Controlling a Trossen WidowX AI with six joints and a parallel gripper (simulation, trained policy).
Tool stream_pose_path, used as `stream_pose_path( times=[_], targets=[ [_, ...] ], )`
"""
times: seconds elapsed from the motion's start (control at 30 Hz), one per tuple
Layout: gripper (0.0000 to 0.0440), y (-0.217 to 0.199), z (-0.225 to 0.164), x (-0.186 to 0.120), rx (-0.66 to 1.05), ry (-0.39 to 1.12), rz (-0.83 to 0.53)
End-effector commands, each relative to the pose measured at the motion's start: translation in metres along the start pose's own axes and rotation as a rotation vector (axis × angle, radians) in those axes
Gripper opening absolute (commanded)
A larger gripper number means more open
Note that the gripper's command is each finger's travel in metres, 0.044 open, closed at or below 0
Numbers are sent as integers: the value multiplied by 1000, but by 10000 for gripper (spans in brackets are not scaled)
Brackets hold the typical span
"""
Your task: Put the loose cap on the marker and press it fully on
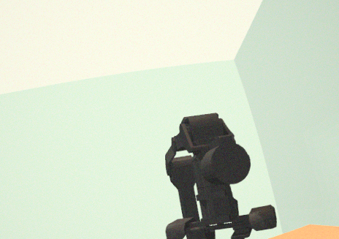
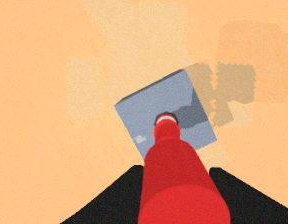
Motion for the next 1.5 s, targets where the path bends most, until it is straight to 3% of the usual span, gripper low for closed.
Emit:
stream_pose_path(
  times=[0.0, 0.97, 1.03, 1.47],
  targets=[
    [0, -1, 0, 7, -2, -18, 6],
    [1, 1, -7, 70, -89, -87, 1],
    [54, 2, -6, 74, -92, -96, 10],
    [73, 4, -6, 83, -143, -82, 13]
  ],
)
Point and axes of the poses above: the point midway between the two fingers, 35 mm back from their tips, its own x axis out along the fingers, its own y axis across the jaws, z = x × y, the point moved 9 cm from there along -x, back along the fingers, and after that the axes turned 9 degrees about -x, right-handed, at the moved point
